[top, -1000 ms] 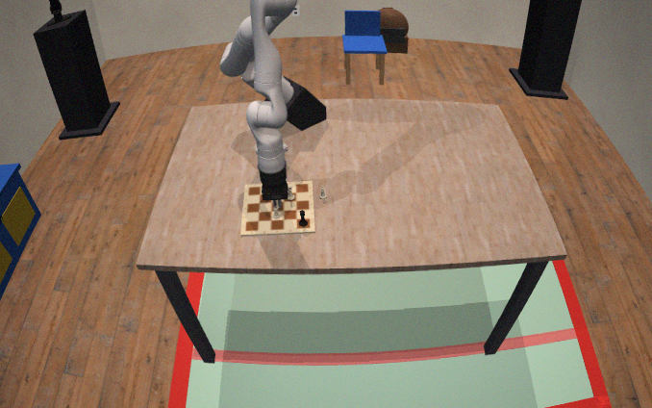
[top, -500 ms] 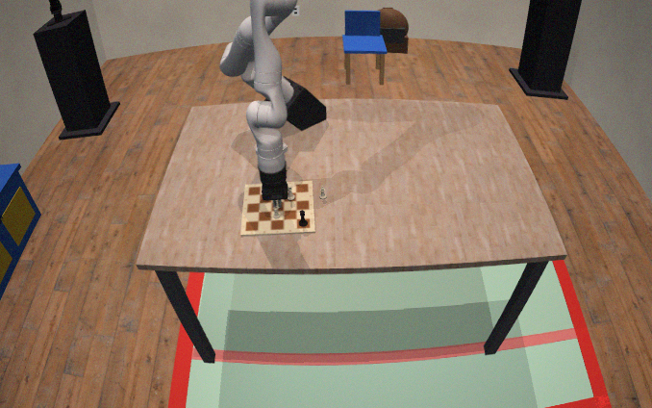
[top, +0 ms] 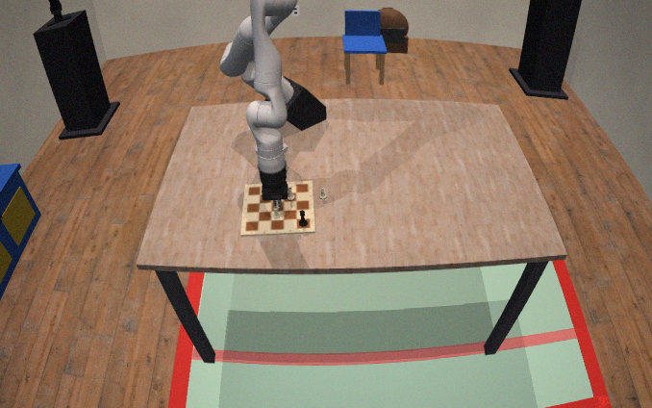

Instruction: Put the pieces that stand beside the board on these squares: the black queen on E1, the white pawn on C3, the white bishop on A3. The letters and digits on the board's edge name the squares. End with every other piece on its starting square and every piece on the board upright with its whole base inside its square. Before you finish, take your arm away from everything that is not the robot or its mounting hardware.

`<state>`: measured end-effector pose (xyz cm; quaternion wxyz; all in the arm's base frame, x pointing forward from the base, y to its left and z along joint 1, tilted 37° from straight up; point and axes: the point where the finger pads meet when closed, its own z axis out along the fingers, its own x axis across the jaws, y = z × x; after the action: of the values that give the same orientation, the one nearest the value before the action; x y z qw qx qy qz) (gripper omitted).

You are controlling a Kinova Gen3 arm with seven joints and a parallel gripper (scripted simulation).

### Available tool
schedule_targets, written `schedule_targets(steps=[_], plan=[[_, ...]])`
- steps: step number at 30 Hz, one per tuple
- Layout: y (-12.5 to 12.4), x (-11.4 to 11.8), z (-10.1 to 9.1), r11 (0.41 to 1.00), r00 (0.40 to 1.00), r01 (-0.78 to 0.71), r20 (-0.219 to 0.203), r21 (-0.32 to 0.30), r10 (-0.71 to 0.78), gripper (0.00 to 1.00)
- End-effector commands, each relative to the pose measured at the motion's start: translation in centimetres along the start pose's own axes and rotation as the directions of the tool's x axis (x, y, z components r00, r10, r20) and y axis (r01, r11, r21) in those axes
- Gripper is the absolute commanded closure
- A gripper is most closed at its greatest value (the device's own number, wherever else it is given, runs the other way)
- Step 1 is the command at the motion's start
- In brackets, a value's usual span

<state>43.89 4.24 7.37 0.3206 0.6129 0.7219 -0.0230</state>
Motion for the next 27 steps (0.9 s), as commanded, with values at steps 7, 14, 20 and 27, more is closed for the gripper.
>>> schedule_targets(steps=[7,14,20,27], plan=[[0.04,0.03,-0.04,1.0,1.0,0.0,-0.001,-0.001,0.0,0.73],[0.04,0.03,-0.04,1.0,1.0,0.0,-0.001,-0.001,0.0,0.32],[0.04,0.03,-0.04,1.0,1.0,0.0,-0.001,-0.001,0.0,0.32],[0.04,0.03,-0.11,1.0,1.0,0.0,-0.001,-0.001,0.0,0.32]])
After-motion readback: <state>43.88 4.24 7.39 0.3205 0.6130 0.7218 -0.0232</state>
